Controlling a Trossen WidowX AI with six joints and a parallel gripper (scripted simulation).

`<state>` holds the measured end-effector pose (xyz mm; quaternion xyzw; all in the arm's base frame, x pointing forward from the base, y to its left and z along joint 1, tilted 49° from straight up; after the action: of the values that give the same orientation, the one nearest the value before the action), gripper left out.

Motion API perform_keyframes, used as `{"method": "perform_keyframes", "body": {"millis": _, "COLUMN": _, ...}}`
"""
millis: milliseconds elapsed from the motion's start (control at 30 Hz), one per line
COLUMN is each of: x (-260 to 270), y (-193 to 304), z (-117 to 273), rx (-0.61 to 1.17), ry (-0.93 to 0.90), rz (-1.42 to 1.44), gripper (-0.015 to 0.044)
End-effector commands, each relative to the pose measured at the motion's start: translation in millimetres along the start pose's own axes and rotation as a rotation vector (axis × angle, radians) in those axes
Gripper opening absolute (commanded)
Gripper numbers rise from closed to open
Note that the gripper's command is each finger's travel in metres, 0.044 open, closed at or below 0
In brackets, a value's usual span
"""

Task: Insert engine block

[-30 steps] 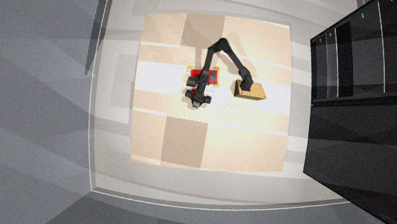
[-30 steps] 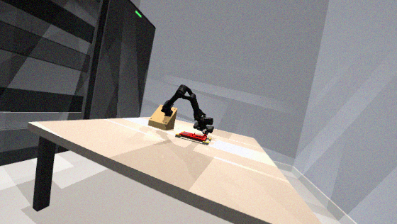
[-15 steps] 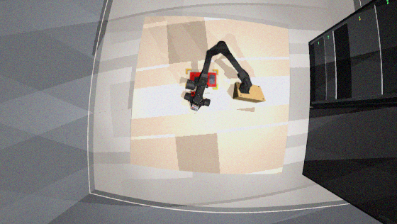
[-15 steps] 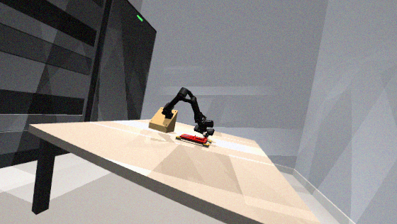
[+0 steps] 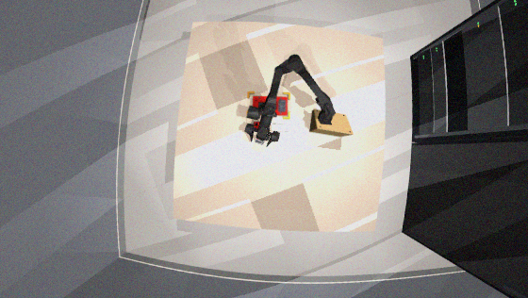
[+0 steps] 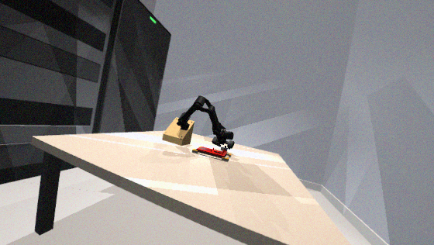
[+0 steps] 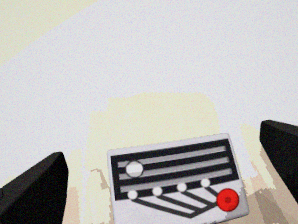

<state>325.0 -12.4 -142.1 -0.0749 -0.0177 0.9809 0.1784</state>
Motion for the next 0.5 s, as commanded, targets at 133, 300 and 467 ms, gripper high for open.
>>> {"method": "perform_keyframes", "body": {"millis": 133, "x": -0.3, "y": -2.9, "z": 22.9, "rx": 0.011, "ry": -0.004, "rz": -0.024, "gripper": 0.044}}
{"method": "perform_keyframes", "body": {"millis": 300, "x": -0.3, "y": -4.9, "z": 42.8, "rx": 0.012, "ry": -0.004, "rz": -0.025, "gripper": 0.044}}
{"method": "perform_keyframes", "body": {"millis": 467, "x": -3.8, "y": -6.6, "z": 41.1, "rx": 0.004, "ry": 0.003, "rz": -0.021, "gripper": 0.044}}
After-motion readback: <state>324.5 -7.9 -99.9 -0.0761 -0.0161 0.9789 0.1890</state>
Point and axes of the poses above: the point midway between the two fingers, 35 mm back from their tips, its own z axis back along the fingers, its own x axis across the jaws, y = z × x, the point moved 2 cm from there along z, back along the fingers, and after that the axes turned 10 degrees about -z, right-handed, at the moved point
